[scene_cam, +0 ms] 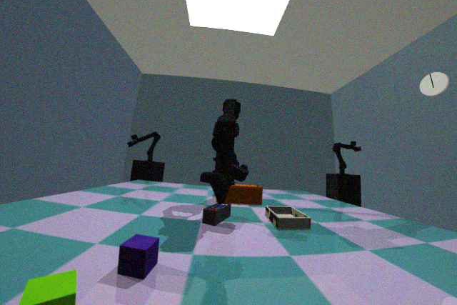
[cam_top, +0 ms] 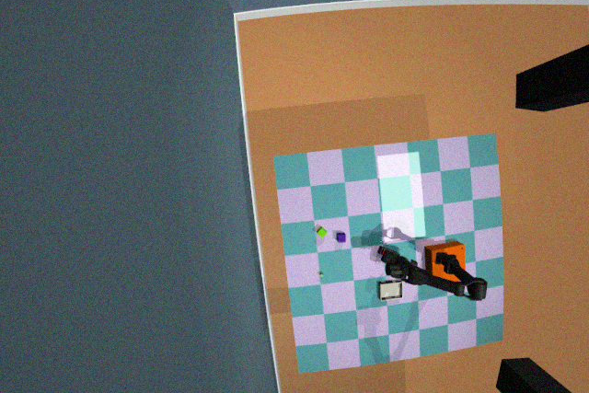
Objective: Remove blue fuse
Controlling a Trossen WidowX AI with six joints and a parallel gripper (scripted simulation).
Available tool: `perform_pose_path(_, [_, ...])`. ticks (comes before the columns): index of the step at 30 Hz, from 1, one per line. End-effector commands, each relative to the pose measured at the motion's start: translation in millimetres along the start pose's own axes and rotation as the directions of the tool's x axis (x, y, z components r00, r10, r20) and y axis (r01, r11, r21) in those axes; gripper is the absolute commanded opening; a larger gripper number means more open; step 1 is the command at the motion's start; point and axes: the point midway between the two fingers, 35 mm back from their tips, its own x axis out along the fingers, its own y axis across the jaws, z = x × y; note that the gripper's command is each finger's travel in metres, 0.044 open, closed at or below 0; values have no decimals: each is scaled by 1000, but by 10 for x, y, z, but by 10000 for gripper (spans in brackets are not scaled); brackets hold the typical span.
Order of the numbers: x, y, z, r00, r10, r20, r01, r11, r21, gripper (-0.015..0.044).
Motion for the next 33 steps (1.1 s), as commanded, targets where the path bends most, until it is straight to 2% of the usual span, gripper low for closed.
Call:
perform_pose_path(1, [19,2,-4,1000,0,-3,0,1000,-4,69])
perform_pose_path(18, [104,3,-5,1000,0,-3,0,1000,-4,69])
perform_pose_path(28, [94,-2,1,1000,0,0,0,1000,0,2])
perform_pose_path(33, [91,-2,1,1000,0,0,0,1000,0,0])
